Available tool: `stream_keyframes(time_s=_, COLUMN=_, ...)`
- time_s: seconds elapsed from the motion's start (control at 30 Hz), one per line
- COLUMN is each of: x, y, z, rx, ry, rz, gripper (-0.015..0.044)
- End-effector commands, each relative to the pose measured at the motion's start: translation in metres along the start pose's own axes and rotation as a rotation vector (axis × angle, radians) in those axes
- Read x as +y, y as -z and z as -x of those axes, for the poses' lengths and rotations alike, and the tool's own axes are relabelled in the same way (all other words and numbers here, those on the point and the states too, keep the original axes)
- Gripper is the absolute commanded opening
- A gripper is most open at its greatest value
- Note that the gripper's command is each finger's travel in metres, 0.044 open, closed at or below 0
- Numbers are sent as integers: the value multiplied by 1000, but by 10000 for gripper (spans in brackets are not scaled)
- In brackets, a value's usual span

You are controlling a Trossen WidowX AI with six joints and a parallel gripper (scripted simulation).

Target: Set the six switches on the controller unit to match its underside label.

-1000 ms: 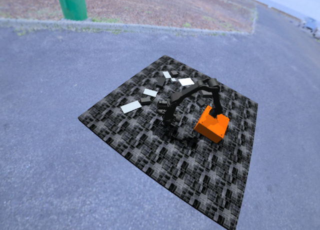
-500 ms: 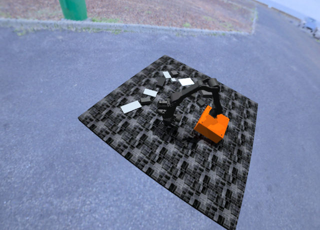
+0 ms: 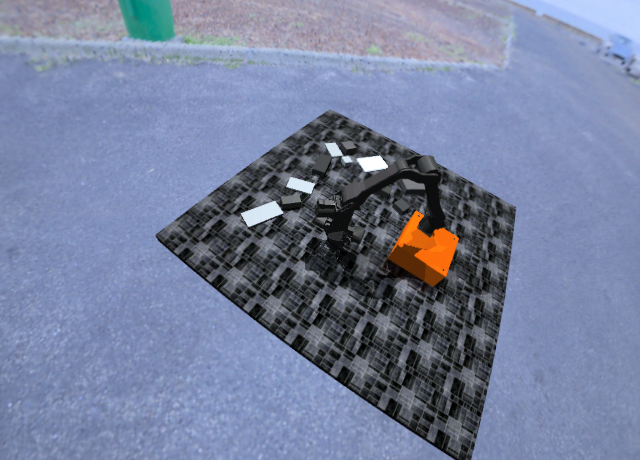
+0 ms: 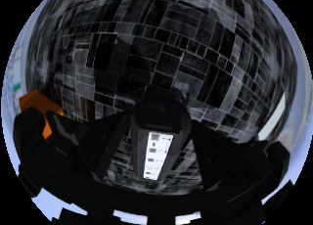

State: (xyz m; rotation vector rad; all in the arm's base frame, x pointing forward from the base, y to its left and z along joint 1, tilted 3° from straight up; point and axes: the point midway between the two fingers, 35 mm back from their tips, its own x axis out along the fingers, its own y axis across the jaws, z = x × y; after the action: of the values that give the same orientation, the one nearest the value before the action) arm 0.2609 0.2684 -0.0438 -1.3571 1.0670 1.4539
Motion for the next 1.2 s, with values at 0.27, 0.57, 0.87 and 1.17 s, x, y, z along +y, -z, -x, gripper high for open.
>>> stream_keyframes(time_s=0.27, x=-2, y=3, z=15, rx=-2, ry=13, rz=4, gripper=335)
stream_keyframes(time_s=0.57, x=-2, y=5, z=21, rx=-2, ry=13, rz=4, gripper=335)
stream_keyframes(time_s=0.87, x=-2, y=8, z=27, rx=-2, ry=13, rz=3, gripper=335)
stream_keyframes(time_s=1.17, x=-1, y=11, z=31, rx=-1, ry=13, rz=3, gripper=335)
